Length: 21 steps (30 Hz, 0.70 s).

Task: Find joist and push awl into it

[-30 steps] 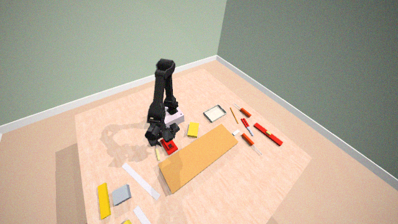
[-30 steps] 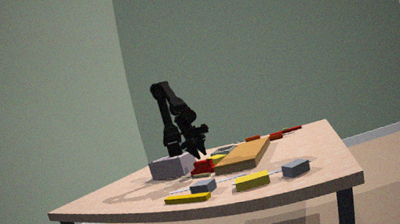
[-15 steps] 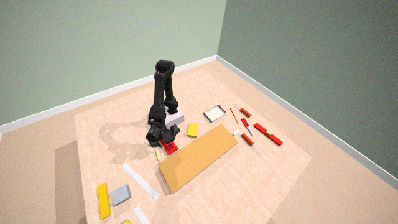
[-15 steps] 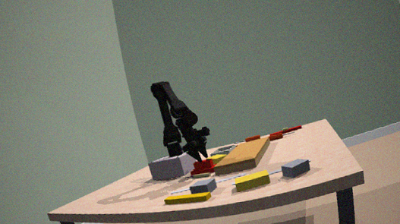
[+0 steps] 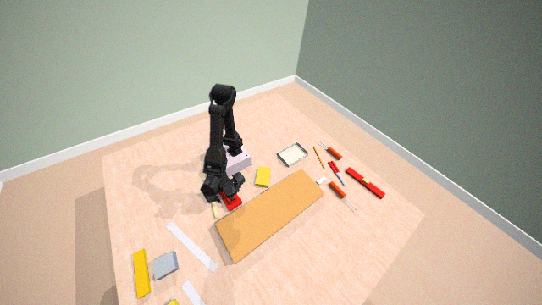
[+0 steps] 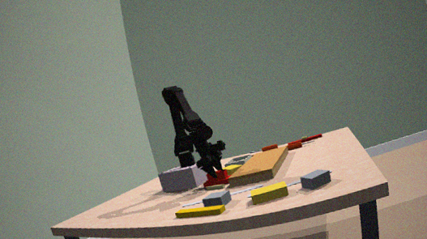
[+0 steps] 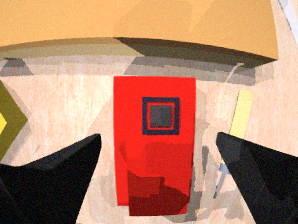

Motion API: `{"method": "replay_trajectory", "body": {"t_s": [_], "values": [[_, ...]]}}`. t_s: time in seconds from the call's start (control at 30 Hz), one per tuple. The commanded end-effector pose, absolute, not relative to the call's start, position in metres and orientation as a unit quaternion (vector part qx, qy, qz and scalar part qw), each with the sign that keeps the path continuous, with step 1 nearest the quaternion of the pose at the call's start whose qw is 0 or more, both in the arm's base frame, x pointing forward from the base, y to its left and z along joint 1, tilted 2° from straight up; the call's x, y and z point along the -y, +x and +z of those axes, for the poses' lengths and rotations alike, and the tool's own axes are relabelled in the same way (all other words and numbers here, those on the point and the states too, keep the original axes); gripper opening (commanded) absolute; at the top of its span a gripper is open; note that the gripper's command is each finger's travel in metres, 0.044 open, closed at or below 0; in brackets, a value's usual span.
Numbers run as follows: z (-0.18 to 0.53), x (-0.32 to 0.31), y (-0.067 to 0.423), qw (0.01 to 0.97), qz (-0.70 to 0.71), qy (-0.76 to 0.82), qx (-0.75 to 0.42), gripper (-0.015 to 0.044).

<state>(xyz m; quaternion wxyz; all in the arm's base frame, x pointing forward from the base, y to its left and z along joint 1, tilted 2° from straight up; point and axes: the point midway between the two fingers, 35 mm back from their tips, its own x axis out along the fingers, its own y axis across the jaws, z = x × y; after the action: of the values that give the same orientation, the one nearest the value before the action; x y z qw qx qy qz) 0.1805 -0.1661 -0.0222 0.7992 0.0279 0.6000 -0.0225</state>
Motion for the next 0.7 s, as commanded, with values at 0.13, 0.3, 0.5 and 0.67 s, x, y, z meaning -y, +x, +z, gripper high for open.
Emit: {"method": "replay_trajectory", "body": {"t_s": [0.13,0.3,0.5,0.67], "values": [[-0.0345,0.1627,0.1791,0.799,-0.021,0.033,-0.600,0.0440],[-0.0348,0.1627,0.1790,0.799,-0.021,0.033,-0.600,0.0355],[-0.0348,0.1627,0.1790,0.799,-0.021,0.033,-0.600,0.0315],[-0.0348,0.1627,0.1790,0.799,-0.021,0.033,-0.600,0.0281]]}}
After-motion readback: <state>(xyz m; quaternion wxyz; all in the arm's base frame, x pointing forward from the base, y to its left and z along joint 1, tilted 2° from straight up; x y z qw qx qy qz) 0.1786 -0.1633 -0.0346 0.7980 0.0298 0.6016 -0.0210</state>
